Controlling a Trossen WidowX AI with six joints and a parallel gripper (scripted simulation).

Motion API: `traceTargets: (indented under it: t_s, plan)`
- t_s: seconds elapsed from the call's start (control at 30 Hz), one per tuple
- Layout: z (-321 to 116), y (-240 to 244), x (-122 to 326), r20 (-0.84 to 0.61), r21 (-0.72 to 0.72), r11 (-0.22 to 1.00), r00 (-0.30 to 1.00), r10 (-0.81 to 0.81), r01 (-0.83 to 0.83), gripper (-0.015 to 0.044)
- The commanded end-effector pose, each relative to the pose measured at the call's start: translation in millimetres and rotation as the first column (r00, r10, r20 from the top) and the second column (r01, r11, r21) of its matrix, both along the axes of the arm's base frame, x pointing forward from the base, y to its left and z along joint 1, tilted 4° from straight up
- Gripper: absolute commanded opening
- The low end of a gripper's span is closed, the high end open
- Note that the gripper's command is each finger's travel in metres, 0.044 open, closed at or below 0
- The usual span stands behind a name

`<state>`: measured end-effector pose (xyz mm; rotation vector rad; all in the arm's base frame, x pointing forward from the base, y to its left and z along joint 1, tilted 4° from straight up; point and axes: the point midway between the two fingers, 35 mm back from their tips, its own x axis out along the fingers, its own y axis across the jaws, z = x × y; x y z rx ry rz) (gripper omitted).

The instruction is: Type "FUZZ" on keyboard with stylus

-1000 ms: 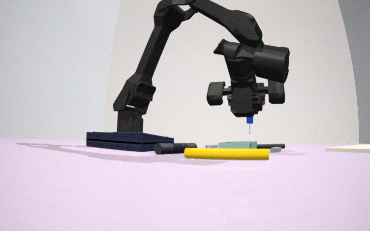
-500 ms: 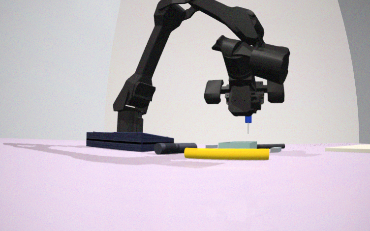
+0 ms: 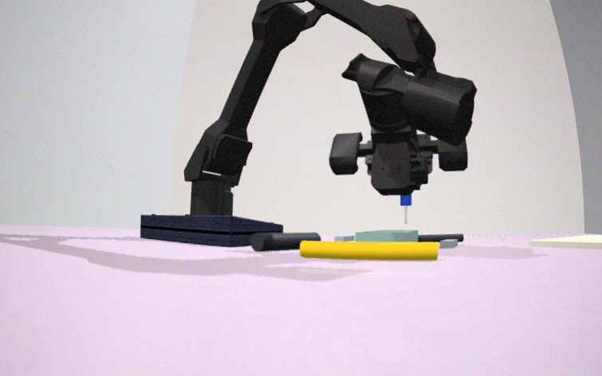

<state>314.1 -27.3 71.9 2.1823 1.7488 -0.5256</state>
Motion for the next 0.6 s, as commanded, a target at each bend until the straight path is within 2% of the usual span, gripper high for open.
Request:
traceTargets:
  t_s: [0.0, 0.03, 0.13, 0.57]
  plan:
    - [-5.1, 0.8, -2.0, -0.001, 0.001, 1.0, 1.0, 0.003, -0.003, 0.0]
    - [-5.1, 0.8, -2.0, -0.001, 0.001, 1.0, 1.0, 0.003, -0.003, 0.0]
    - [-7.5, 0.7, -1.7, -0.001, 0.001, 1.0, 1.0, 0.003, -0.003, 0.0079]
    - [-12.4, 0.8, -1.5, -0.001, 0.001, 1.0, 1.0, 0.003, -0.003, 0.0081]
